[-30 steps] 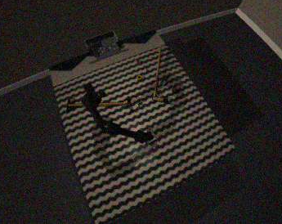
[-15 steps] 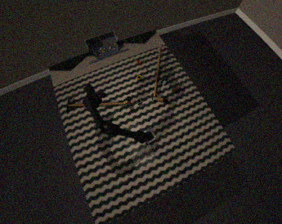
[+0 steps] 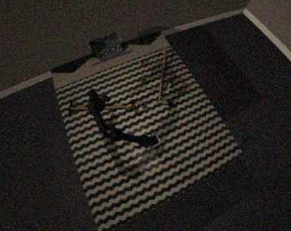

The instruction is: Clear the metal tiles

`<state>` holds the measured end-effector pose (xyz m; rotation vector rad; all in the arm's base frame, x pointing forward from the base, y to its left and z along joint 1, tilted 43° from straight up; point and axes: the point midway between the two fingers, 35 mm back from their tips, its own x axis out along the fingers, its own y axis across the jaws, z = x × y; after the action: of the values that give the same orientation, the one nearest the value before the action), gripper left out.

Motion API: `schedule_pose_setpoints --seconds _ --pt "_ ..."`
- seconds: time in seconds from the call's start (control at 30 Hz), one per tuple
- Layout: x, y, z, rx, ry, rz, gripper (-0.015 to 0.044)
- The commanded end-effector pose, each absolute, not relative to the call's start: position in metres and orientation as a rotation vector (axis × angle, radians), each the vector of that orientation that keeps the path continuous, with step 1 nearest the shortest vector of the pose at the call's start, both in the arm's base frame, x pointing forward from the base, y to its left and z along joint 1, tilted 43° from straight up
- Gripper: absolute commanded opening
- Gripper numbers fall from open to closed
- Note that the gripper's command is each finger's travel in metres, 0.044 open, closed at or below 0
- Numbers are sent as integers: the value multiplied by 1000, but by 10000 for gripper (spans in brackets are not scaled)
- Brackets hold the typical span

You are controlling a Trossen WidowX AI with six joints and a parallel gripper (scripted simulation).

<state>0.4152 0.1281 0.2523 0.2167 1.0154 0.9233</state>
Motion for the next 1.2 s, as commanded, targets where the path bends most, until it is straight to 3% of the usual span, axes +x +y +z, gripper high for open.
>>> schedule_pose_setpoints --seconds 0.0,1.17 --pt "414 133 247 217 1017 917 0" --pt "411 176 203 223 1011 920 0"
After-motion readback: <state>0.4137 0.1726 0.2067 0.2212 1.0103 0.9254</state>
